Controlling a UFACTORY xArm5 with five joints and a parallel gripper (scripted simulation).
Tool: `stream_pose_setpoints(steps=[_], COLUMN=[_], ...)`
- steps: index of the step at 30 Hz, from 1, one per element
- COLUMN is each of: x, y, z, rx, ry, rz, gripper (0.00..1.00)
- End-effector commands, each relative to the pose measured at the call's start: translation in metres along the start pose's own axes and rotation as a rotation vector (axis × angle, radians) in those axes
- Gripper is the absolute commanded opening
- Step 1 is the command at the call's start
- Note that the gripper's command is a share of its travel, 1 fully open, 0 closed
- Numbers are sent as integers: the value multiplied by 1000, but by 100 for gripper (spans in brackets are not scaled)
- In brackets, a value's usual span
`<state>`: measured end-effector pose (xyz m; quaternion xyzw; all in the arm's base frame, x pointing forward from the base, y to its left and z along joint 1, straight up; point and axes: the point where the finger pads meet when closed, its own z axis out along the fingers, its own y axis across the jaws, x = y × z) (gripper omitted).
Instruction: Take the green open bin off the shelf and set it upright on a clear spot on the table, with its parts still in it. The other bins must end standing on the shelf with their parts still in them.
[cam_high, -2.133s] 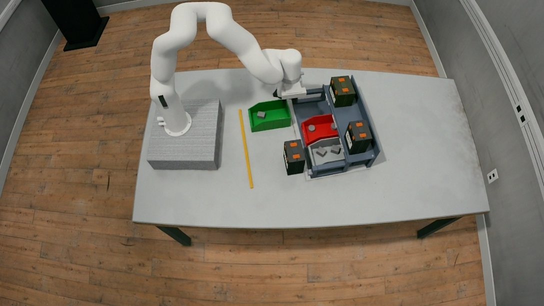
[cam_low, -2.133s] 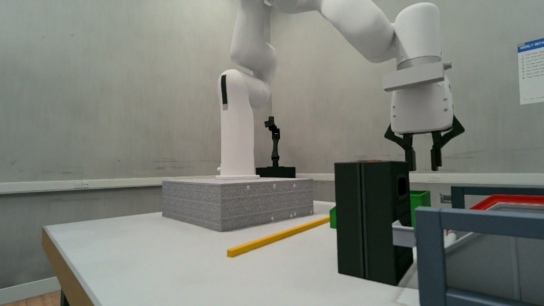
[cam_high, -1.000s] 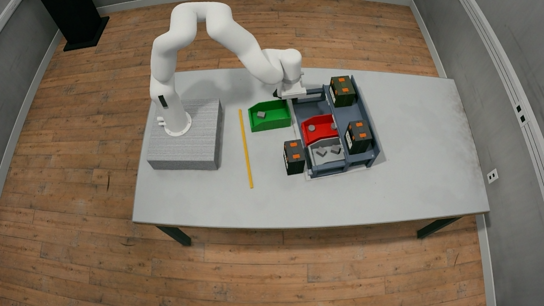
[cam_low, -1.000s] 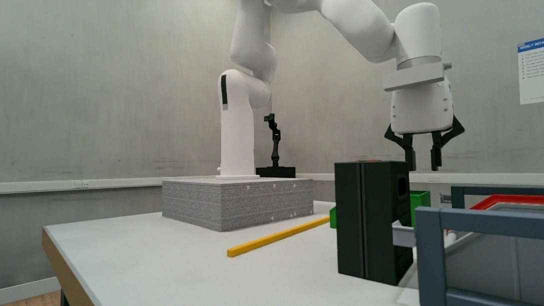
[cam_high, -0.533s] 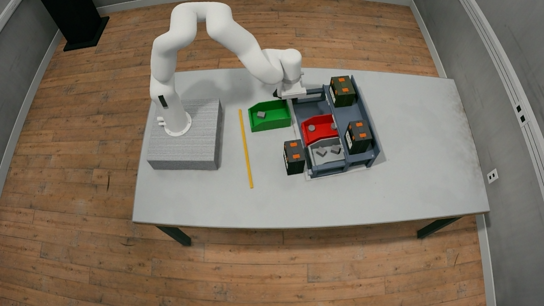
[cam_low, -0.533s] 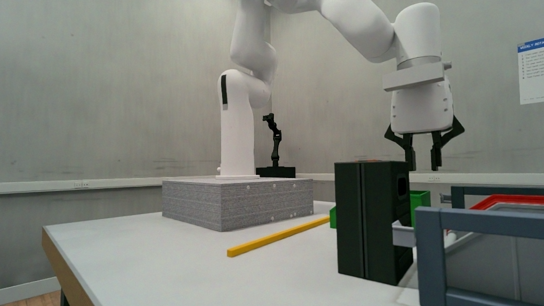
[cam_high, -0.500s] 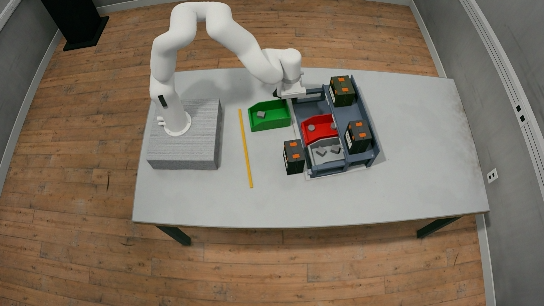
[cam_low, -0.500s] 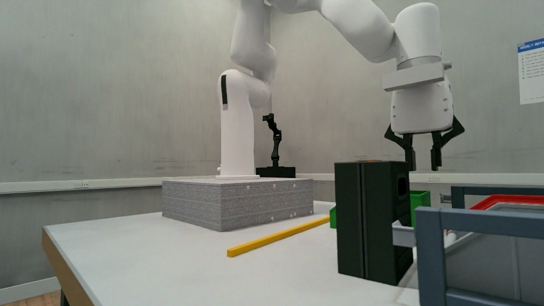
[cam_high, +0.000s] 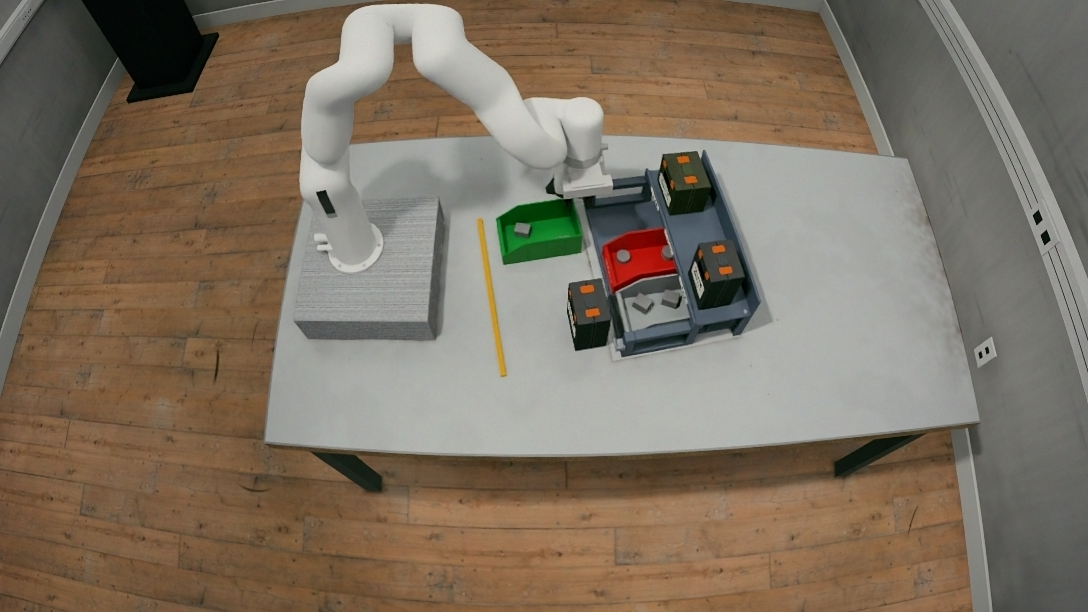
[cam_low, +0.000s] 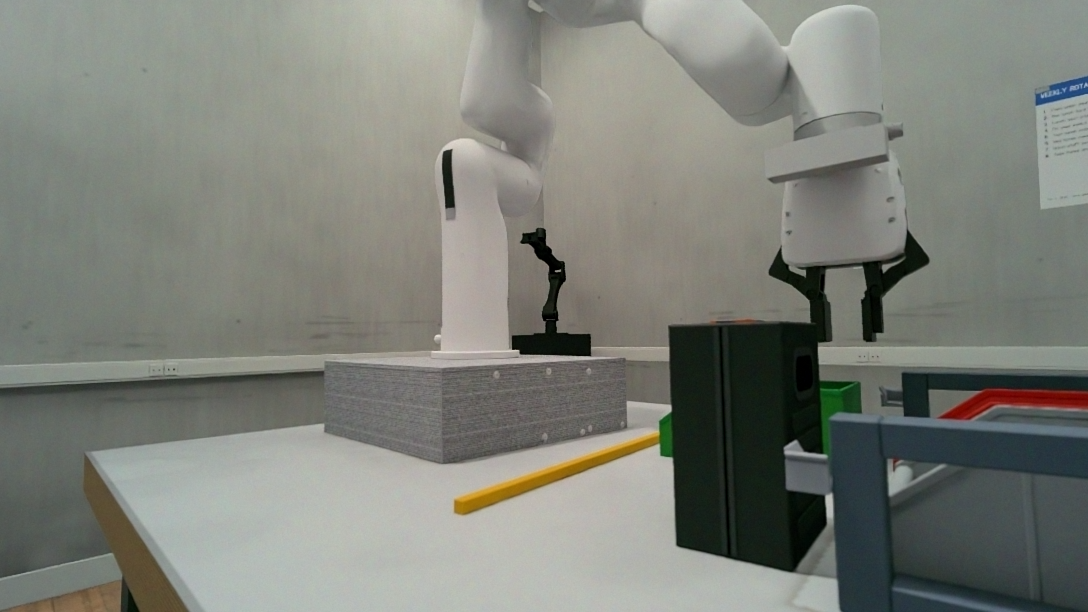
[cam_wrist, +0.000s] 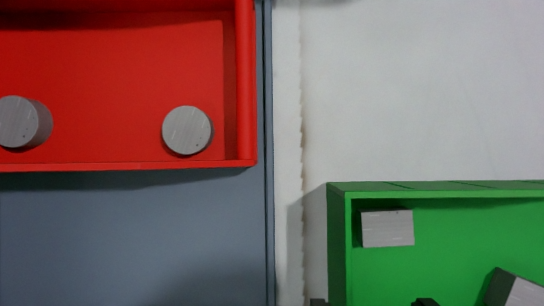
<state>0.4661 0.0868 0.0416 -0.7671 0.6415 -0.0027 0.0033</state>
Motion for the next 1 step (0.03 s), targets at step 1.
stream_pose_setpoints(steps=[1], x=[0], y=[-2], z=[-2], rx=[5], ry=[0], rz=[0], gripper=[34])
